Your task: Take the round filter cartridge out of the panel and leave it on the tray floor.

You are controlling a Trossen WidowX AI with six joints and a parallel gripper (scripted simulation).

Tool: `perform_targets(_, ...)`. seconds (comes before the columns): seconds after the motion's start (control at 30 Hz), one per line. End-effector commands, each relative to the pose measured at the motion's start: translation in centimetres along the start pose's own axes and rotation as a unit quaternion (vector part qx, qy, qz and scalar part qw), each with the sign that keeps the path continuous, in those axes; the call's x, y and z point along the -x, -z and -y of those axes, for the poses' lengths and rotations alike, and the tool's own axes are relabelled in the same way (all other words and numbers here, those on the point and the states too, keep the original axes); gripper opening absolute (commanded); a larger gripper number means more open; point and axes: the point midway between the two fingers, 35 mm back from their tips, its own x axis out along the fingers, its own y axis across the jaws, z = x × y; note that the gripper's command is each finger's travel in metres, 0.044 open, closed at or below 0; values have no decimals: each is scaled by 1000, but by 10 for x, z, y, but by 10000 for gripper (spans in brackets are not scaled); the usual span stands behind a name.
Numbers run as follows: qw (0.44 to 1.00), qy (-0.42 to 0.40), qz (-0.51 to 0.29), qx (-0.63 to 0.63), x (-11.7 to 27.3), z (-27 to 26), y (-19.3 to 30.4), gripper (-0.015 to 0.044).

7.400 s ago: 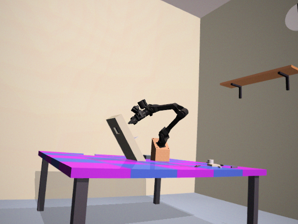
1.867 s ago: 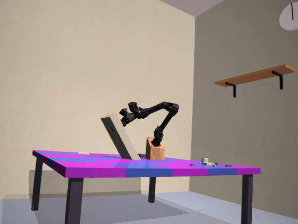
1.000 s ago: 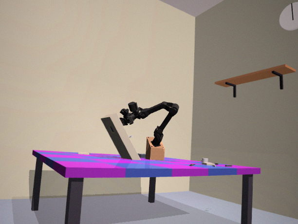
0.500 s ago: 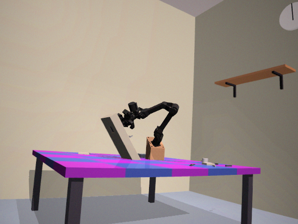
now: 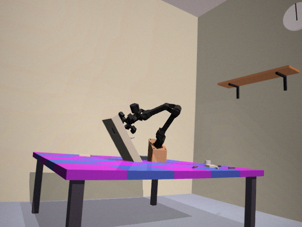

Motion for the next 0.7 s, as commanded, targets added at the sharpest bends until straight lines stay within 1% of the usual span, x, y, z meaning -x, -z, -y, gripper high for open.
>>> perform_targets(0.0, 997, 1, -7, 74, -4, 0, 2, 0)
perform_targets(0.23, 983, 0, -7, 184, -4, 0, 2, 0)
perform_targets(0.4, 987, -1, -9, 162, -1, 0, 3, 0)
perform_targets(0.67, 989, -6, -17, 149, 30, 3, 7, 0)
